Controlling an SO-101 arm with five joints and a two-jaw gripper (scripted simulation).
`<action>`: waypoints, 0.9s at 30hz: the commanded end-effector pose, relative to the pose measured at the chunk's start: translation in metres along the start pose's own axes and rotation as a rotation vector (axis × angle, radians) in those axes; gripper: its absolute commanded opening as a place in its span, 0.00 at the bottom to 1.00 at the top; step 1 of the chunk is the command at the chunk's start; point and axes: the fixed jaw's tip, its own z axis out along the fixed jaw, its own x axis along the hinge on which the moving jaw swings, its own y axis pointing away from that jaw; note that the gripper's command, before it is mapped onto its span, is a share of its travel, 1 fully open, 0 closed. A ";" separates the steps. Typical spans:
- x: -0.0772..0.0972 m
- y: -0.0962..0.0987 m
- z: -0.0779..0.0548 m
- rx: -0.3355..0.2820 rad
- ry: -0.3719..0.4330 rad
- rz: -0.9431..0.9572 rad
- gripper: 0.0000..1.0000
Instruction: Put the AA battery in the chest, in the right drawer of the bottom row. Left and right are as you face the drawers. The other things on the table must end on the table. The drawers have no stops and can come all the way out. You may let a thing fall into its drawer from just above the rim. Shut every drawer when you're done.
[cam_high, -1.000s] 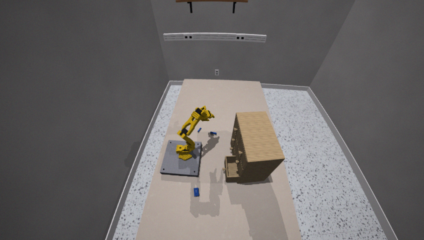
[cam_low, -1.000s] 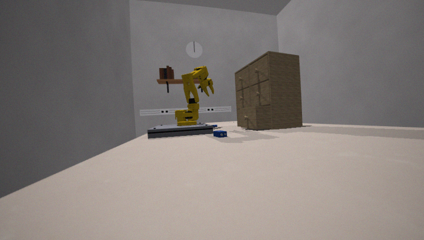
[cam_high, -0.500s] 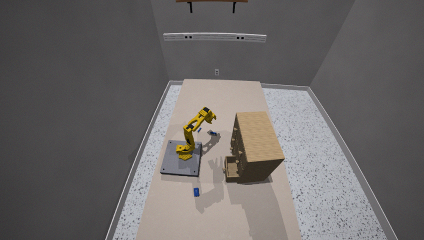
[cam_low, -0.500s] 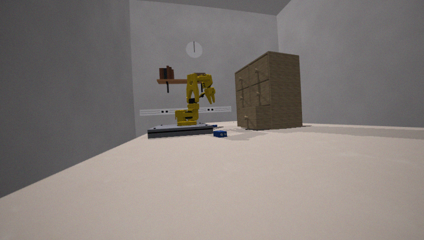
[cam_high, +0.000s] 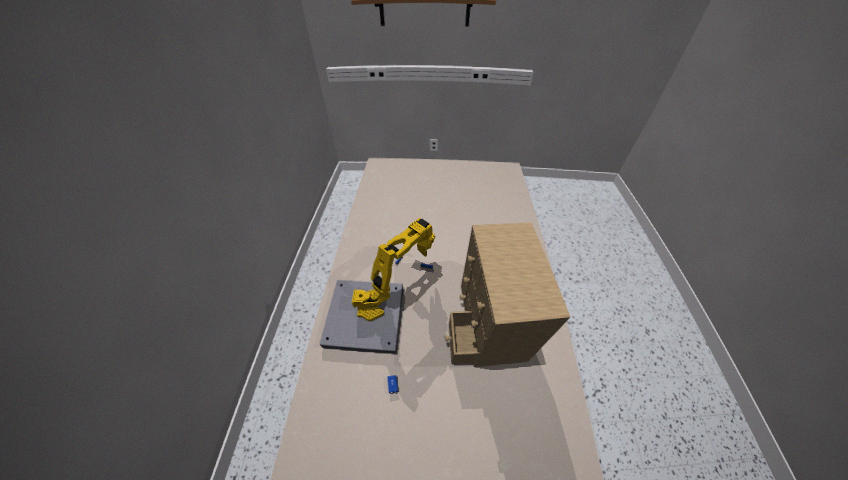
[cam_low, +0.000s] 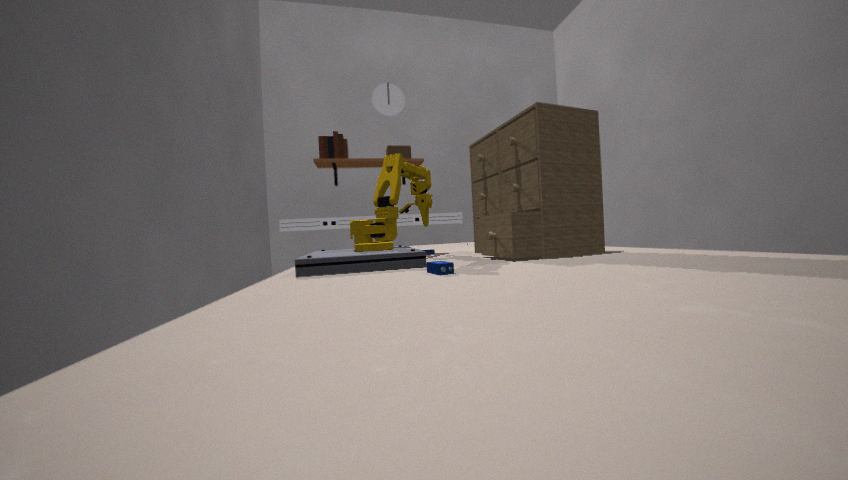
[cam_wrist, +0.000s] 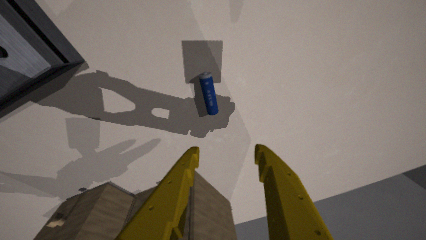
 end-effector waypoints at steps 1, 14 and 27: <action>-0.001 -0.001 0.016 -0.058 -0.025 -0.122 0.21; -0.001 0.000 0.025 -0.088 -0.040 -0.181 0.21; -0.001 0.000 0.025 -0.088 -0.040 -0.181 0.21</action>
